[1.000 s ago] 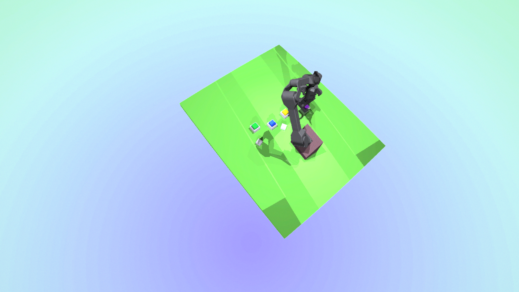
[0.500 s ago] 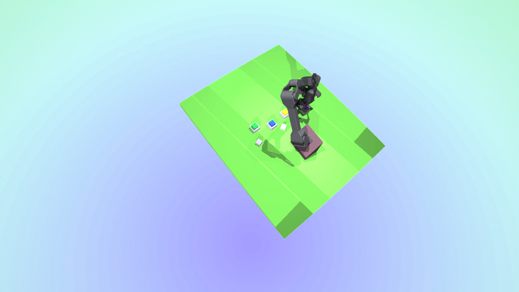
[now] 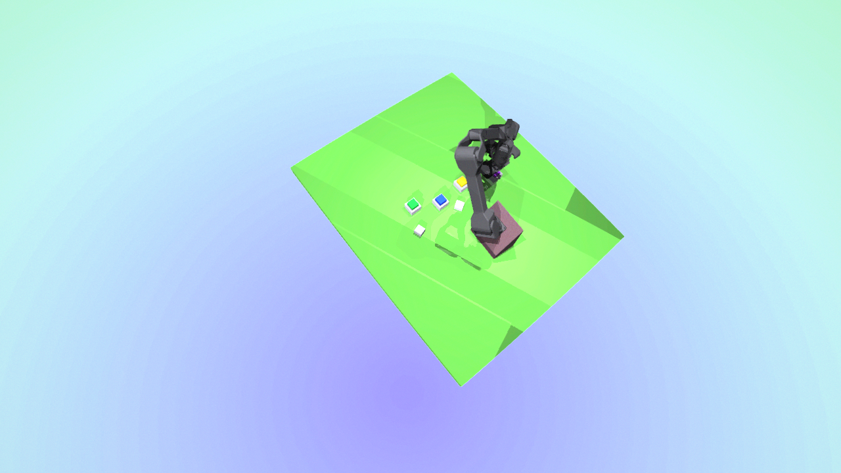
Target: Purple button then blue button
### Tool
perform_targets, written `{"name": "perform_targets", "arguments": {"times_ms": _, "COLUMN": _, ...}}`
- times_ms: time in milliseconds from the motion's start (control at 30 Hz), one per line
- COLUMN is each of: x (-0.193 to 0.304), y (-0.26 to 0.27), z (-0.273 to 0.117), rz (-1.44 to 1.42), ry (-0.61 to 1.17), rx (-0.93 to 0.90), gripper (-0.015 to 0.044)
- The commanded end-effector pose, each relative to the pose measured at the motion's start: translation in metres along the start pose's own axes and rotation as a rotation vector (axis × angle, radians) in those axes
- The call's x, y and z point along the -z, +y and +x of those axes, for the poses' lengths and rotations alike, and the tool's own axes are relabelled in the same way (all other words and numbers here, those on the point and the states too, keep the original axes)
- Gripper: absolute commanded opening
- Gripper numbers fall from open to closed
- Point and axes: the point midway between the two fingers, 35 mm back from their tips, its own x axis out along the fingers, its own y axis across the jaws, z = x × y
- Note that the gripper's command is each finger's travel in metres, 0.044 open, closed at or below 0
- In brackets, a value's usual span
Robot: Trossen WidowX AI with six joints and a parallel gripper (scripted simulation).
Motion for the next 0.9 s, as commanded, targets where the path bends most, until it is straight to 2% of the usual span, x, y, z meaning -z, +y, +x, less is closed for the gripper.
{"name": "perform_targets", "arguments": {"times_ms": 0, "x": 0.001, "y": 0.001, "z": 0.001, "rz": 0.006, "ry": 0.001, "rx": -0.004, "gripper": 0.002}}
{"name": "perform_targets", "arguments": {"times_ms": 100, "x": 0.0, "y": 0.0, "z": -0.004, "rz": 0.001, "ry": 0.0, "rx": 0.0, "gripper": 0.002}}
{"name": "perform_targets", "arguments": {"times_ms": 200, "x": 0.001, "y": 0.0, "z": -0.031, "rz": 0.006, "ry": 0.001, "rx": -0.003, "gripper": 0.002}}
{"name": "perform_targets", "arguments": {"times_ms": 367, "x": 0.001, "y": 0.0, "z": -0.034, "rz": 0.006, "ry": 0.001, "rx": -0.003, "gripper": 0.002}}
{"name": "perform_targets", "arguments": {"times_ms": 533, "x": 0.001, "y": 0.0, "z": -0.091, "rz": 0.007, "ry": 0.002, "rx": -0.001, "gripper": 0.002}}
{"name": "perform_targets", "arguments": {"times_ms": 700, "x": -0.001, "y": 0.002, "z": -0.094, "rz": 0.007, "ry": 0.002, "rx": -0.001, "gripper": 0.002}}
{"name": "perform_targets", "arguments": {"times_ms": 867, "x": -0.032, "y": 0.067, "z": -0.106, "rz": 0.014, "ry": 0.002, "rx": 0.016, "gripper": 0.002}}
